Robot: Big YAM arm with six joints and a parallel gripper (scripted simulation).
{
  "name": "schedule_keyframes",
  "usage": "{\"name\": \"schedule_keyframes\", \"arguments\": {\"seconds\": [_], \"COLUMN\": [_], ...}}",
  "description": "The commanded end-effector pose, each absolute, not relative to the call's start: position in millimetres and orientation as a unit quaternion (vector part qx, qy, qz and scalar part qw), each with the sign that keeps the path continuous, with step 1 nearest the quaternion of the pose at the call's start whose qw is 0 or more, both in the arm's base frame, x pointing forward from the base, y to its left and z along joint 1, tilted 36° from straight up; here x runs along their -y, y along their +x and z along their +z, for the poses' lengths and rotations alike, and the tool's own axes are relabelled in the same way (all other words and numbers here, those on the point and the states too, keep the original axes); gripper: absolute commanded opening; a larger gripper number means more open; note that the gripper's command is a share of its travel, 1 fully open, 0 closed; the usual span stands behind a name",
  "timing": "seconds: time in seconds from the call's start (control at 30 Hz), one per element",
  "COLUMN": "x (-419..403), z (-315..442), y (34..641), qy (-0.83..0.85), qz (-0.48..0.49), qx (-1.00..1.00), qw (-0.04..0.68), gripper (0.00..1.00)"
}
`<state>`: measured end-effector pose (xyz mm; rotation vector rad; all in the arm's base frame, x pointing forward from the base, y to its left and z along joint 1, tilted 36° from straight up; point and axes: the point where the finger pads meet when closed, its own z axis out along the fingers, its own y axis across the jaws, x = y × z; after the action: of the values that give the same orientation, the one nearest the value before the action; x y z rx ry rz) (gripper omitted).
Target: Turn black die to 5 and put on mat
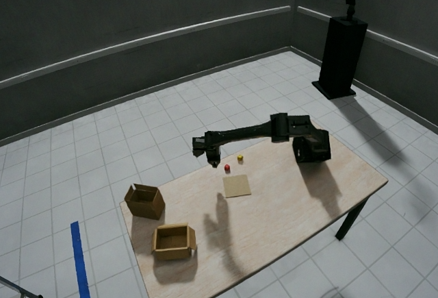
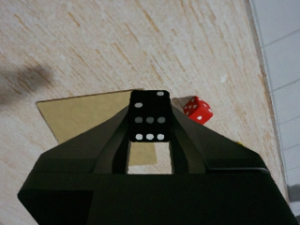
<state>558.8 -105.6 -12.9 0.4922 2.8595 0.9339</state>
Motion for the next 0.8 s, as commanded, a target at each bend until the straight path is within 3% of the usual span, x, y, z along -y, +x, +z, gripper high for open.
{"name": "schedule_keyframes", "arguments": {"seconds": [0.0, 0.77], "x": [99, 81], "z": [8, 17], "y": [567, 538], "qy": [0.076, -0.185], "qz": [0.297, 0.258], "qx": [-0.947, -0.932], "qw": [0.094, 0.176], "gripper": [0.2, 0.2]}}
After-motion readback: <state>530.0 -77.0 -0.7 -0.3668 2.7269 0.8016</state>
